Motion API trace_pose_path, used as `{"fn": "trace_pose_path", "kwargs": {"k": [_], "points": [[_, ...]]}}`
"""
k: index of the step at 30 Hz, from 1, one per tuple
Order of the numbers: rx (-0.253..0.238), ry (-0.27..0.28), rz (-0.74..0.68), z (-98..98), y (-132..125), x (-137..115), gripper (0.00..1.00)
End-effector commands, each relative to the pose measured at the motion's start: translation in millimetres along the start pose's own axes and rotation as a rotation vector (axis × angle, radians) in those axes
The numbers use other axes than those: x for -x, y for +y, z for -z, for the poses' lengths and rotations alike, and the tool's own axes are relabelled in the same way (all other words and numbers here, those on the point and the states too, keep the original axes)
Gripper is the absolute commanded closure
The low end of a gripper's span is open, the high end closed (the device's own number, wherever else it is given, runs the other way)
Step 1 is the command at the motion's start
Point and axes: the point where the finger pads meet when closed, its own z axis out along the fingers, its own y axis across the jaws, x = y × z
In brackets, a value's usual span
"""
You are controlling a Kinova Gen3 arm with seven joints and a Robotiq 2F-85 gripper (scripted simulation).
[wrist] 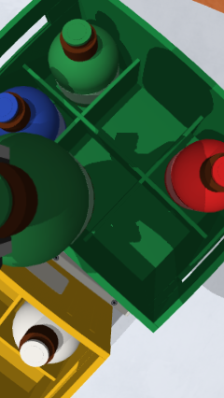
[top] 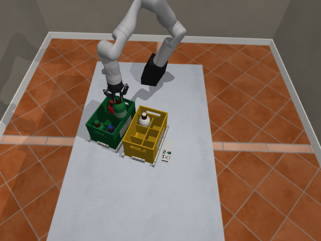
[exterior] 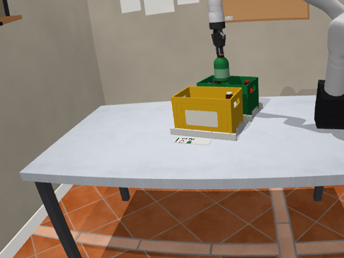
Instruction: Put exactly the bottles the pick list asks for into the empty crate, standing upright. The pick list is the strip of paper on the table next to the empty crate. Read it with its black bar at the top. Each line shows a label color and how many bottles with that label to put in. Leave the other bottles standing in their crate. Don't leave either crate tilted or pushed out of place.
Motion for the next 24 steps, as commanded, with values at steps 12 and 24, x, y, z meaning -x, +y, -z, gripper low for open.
{"fn": "trace_pose_path", "kwargs": {"k": [12,24], "points": [[-0.003,-0.001,0.000,1.3,14.7,16.8,0.90],[-0.003,-0.001,0.000,1.3,30.8,34.5,0.90]]}}
